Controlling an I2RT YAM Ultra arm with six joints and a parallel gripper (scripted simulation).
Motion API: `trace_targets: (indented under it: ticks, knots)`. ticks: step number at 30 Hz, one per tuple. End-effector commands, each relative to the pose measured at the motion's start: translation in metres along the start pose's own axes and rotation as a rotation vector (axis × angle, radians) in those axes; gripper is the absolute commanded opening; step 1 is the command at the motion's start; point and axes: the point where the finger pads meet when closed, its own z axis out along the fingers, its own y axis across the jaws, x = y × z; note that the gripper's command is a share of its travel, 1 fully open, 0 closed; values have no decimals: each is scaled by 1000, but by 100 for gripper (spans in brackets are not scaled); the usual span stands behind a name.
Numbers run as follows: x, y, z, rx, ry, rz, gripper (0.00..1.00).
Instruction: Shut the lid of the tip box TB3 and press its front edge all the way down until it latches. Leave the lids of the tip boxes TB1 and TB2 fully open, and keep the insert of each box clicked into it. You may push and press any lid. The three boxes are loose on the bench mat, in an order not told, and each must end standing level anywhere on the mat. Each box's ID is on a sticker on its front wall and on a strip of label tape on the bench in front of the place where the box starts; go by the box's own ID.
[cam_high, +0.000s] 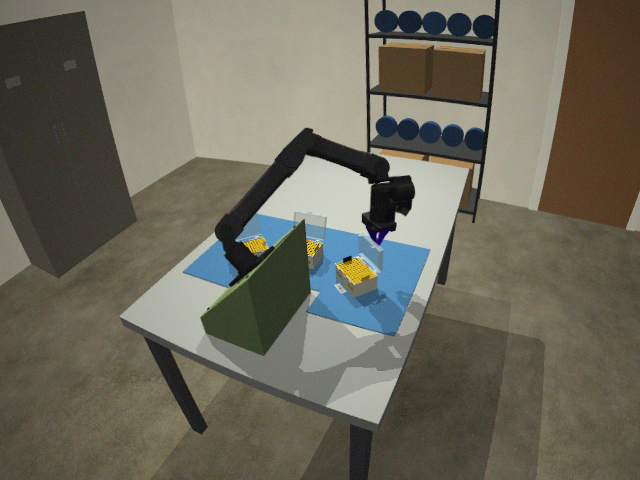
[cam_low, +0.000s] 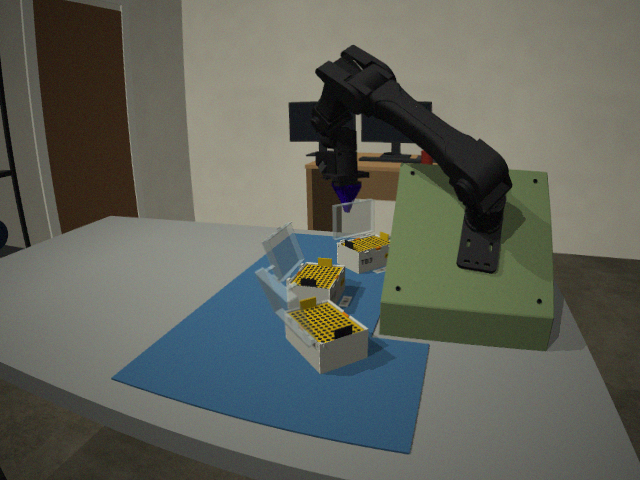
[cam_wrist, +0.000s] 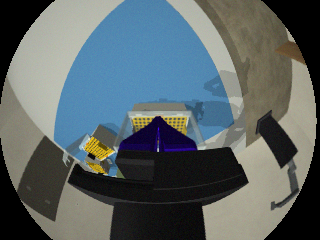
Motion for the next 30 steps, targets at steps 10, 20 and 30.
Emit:
trace_targets:
  ticks: [10, 20, 30]
  knots:
    - [3, -1, -15, 0, -49, -13, 0]
    - [16, -2, -16, 0, -49, -13, 0]
    - [27, -2, -17, 0, -49, -13, 0]
